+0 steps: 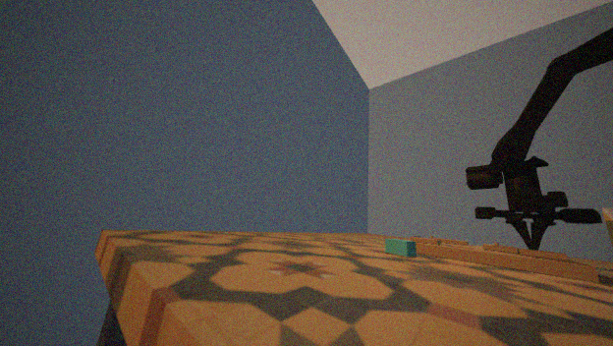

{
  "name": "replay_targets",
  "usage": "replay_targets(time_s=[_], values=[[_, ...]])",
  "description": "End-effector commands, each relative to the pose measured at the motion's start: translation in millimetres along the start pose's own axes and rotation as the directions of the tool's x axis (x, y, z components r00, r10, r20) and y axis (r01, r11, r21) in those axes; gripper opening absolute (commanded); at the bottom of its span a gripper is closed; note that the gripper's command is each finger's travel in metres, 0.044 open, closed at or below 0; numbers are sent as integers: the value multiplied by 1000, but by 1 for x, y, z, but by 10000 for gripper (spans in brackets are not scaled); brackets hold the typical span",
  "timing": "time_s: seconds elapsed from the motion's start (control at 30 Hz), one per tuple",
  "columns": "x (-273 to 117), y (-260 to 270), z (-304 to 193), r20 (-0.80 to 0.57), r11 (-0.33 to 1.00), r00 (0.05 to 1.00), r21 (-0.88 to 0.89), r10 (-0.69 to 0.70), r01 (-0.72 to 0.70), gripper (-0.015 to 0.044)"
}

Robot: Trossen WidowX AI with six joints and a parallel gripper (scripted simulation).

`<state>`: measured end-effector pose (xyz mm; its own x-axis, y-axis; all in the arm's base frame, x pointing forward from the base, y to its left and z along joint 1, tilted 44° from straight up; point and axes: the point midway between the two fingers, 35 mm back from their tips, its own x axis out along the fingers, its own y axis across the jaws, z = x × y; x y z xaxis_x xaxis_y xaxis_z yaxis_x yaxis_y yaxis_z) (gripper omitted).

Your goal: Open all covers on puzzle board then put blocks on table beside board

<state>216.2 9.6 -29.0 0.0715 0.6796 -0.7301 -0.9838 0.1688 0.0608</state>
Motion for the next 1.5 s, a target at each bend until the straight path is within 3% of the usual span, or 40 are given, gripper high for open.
replay_targets(time_s=[0.0, 1.47], values=[[1, 1, 4, 3, 1000, 1000, 4, 2, -2, 0], [1, -3, 44, -2, 1000, 1000, 5, 0, 0, 0]])
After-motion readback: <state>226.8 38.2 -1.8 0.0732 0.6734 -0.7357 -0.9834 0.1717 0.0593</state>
